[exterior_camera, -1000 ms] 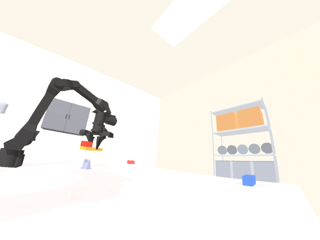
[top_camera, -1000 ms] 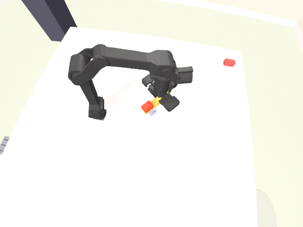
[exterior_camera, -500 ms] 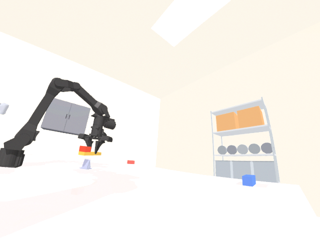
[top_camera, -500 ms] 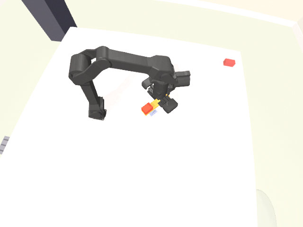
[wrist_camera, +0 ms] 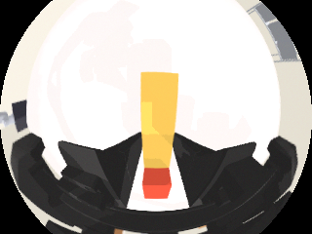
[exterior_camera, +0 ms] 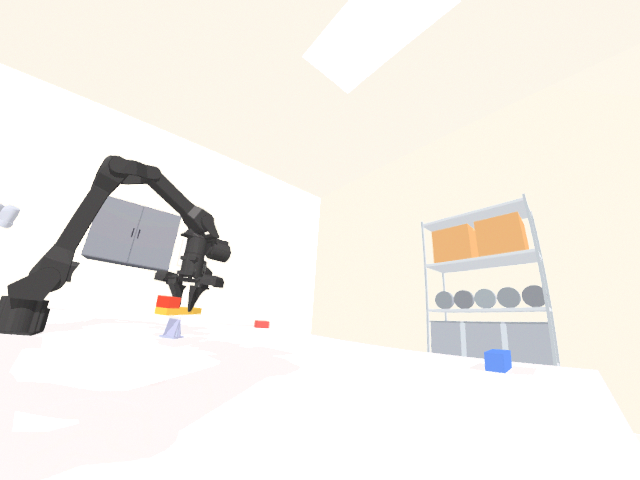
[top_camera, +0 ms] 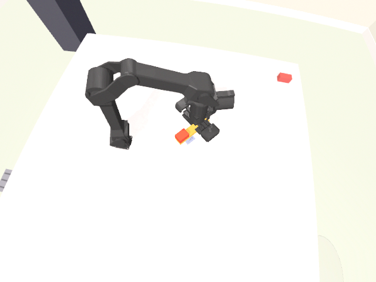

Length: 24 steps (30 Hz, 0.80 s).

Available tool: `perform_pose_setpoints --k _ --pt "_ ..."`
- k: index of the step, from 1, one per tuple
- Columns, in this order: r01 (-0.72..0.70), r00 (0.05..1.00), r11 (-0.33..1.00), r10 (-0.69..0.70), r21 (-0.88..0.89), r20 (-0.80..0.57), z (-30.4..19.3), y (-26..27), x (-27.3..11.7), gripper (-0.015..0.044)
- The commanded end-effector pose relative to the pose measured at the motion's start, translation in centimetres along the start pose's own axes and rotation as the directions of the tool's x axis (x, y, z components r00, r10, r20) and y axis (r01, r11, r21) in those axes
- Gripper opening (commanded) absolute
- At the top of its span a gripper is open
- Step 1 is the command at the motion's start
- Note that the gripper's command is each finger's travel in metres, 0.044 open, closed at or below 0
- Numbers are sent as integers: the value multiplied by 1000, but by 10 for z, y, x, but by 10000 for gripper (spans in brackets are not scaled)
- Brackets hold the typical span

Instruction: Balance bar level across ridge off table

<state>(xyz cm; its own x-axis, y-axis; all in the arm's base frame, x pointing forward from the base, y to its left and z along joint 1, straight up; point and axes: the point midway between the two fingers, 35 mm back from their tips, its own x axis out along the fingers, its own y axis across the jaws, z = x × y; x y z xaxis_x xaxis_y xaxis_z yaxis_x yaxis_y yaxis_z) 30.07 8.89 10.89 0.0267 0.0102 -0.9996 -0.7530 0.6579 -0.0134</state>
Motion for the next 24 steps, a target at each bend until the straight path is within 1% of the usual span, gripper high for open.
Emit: perform_pose_setpoints --k 1,24 --pt "1 1000 1000 -1 -1 -3 -1 0 0 0" --pt "1 1000 1000 -1 -1 -3 -1 0 2 0"
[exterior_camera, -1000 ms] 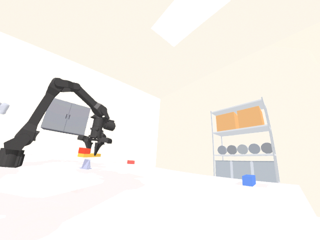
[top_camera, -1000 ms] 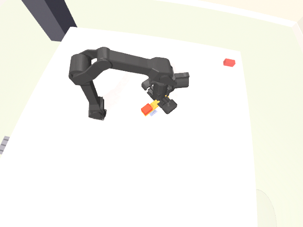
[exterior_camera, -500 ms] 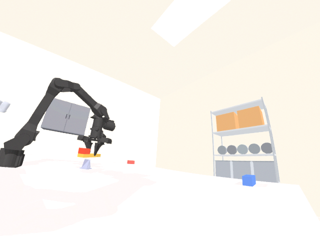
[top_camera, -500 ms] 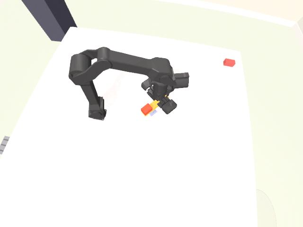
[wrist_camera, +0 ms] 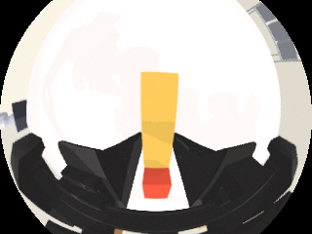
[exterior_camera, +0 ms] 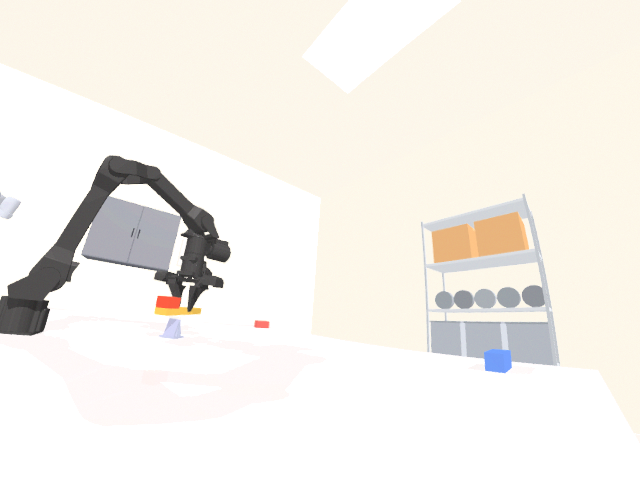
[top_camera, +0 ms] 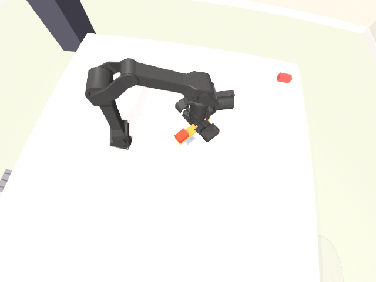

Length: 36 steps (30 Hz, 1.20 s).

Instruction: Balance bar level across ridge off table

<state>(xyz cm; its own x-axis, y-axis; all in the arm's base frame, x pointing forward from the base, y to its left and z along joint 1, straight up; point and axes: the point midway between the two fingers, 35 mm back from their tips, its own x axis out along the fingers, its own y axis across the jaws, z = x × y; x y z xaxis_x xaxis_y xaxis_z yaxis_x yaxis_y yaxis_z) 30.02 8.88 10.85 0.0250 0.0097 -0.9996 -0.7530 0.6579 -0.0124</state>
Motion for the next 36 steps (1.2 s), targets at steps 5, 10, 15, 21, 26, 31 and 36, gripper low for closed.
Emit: perform_pose_setpoints --k 5,10,15,21,26,31,36 --pt "2 1000 1000 -2 -1 -2 0 0 2 0" --pt "2 1000 1000 -2 -1 -2 0 0 2 0" --pt "2 1000 1000 -2 -1 -2 0 0 2 0" --pt "2 1000 1000 -2 -1 -2 0 0 3 0" --pt "2 1000 1000 -2 -1 -2 0 0 3 0" --pt "2 1000 1000 -2 -1 -2 0 0 4 0" --pt "2 1000 1000 -2 -1 -2 0 0 4 0"
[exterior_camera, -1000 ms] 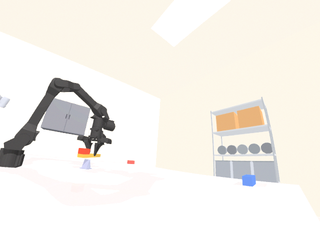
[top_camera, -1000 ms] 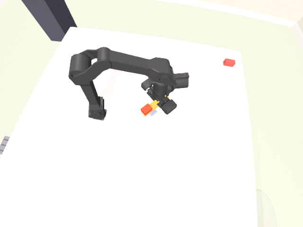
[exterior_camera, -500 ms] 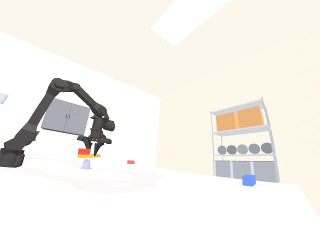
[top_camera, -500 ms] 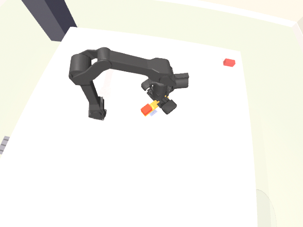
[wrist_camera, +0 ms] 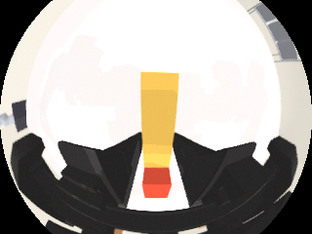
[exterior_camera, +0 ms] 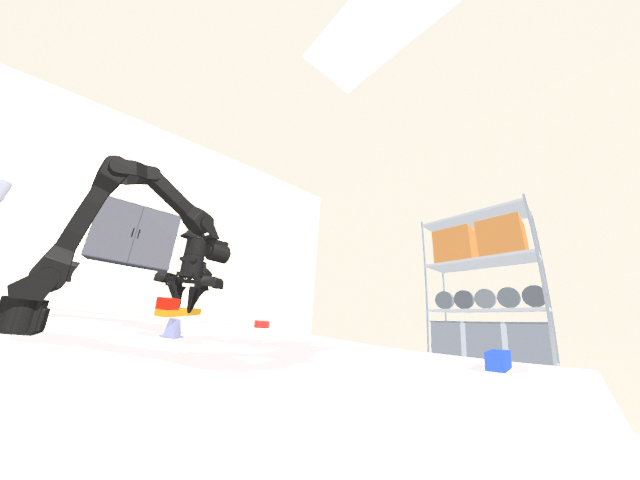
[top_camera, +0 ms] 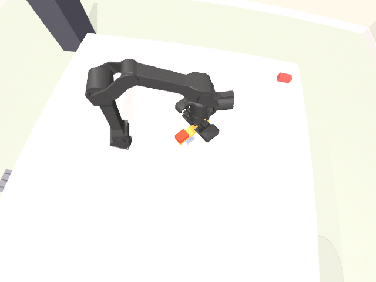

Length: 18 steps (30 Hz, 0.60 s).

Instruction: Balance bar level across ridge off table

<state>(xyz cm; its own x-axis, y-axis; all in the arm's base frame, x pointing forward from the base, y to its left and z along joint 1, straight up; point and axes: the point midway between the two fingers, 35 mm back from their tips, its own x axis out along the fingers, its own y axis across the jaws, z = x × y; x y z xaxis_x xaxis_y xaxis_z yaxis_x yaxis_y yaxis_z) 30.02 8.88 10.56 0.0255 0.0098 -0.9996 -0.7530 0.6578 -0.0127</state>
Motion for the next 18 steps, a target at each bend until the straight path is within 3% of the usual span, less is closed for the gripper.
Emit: perform_pose_setpoints --k 1,18 --pt "1 1000 1000 -1 -1 -2 0 0 1 0" --pt "1 1000 1000 -1 -1 -2 -1 0 3 0"
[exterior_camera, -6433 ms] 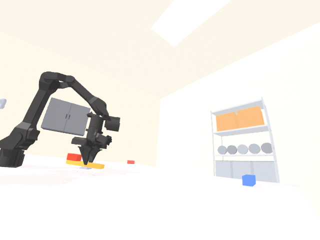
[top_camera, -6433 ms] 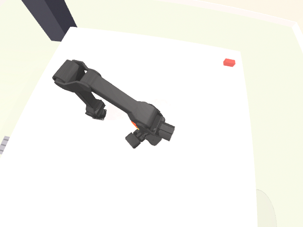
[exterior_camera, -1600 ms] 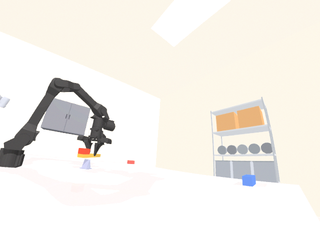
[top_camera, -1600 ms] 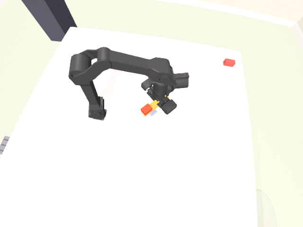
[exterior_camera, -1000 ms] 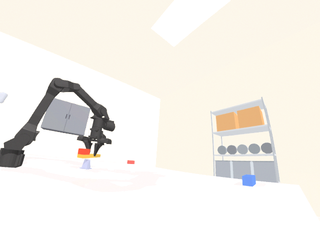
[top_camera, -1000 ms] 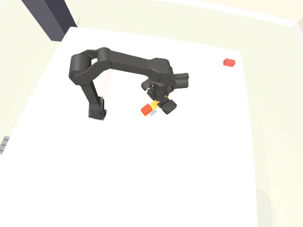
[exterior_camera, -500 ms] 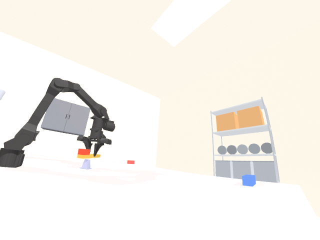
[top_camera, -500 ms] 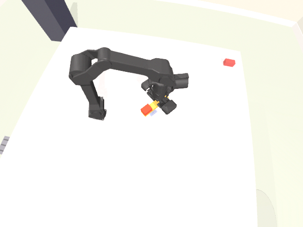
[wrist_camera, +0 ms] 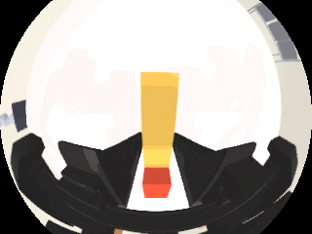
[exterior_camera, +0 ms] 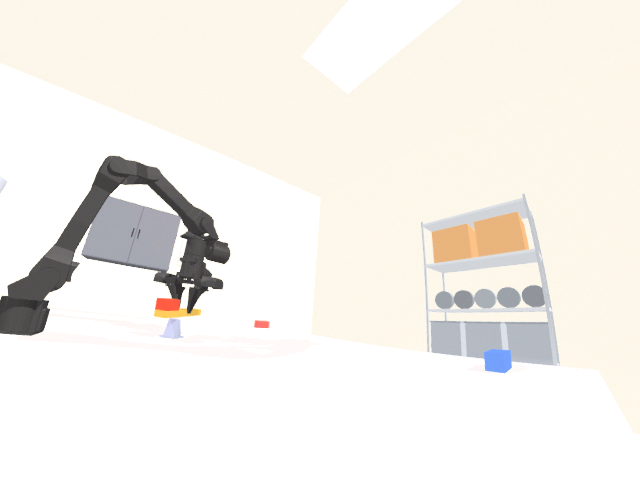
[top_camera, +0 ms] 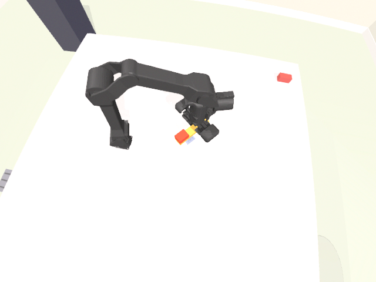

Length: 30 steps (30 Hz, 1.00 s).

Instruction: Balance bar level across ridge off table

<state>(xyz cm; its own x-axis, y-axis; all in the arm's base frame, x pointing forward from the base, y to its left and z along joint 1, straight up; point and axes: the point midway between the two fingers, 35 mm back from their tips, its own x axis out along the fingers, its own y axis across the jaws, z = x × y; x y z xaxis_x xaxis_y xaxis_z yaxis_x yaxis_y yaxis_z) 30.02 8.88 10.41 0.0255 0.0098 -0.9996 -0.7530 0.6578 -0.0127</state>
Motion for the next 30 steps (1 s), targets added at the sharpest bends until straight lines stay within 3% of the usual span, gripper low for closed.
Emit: perform_pose_setpoints --k 1,30 --pt "1 1000 1000 -1 -1 -2 0 0 1 0" --pt "1 1000 1000 -1 -1 -2 -1 0 4 0"
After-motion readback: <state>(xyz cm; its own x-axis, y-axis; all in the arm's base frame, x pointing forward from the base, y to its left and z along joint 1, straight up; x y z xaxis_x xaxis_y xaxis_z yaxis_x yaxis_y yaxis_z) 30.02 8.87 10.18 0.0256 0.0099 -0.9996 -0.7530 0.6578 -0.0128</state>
